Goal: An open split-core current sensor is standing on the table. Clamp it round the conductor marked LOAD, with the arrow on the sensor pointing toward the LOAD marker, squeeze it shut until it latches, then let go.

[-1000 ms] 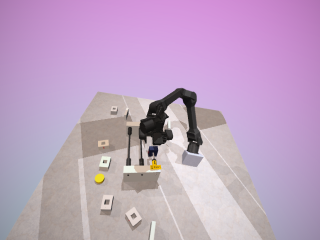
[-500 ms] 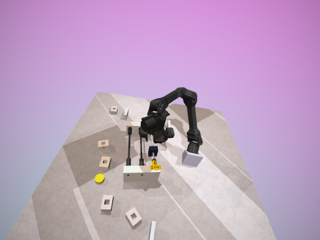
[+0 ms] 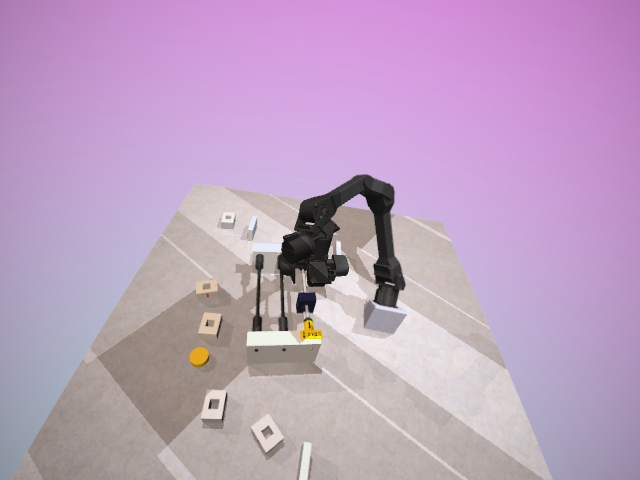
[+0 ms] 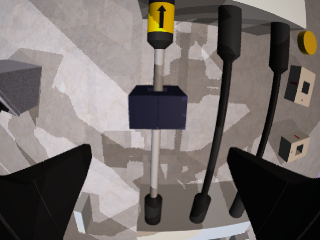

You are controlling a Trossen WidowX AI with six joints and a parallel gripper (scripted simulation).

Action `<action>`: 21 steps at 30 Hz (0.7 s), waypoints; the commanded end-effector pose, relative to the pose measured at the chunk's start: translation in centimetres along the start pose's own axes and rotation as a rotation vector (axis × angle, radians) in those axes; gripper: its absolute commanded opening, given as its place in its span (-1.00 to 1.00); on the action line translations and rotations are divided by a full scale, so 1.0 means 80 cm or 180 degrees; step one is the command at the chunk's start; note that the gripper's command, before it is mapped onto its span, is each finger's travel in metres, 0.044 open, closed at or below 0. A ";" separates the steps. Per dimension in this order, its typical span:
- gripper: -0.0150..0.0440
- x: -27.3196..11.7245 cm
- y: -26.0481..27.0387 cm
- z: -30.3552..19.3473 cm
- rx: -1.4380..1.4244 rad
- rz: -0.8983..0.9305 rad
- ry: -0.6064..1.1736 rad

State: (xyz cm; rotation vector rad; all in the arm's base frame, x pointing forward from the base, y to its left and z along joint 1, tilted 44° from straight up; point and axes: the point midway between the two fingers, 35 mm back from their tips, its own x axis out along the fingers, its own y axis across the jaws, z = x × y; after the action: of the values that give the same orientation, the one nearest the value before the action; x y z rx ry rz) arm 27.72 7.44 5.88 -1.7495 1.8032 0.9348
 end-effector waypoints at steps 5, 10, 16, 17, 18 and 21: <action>1.00 0.000 0.001 0.000 0.0010 0.0011 -0.0006; 1.00 0.000 0.001 0.000 0.0010 0.0011 -0.0006; 1.00 -0.001 0.014 0.017 0.0566 -0.0170 0.0158; 1.00 -0.001 0.019 0.023 0.0794 -0.0251 0.0210; 1.00 -0.002 0.025 0.029 0.1023 -0.0340 0.0254; 1.00 -0.001 0.042 0.045 0.1706 -0.0643 0.0334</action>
State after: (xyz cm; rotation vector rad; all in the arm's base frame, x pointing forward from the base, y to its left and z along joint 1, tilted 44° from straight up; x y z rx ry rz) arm 26.05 8.74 5.03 -1.6924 1.7981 0.6171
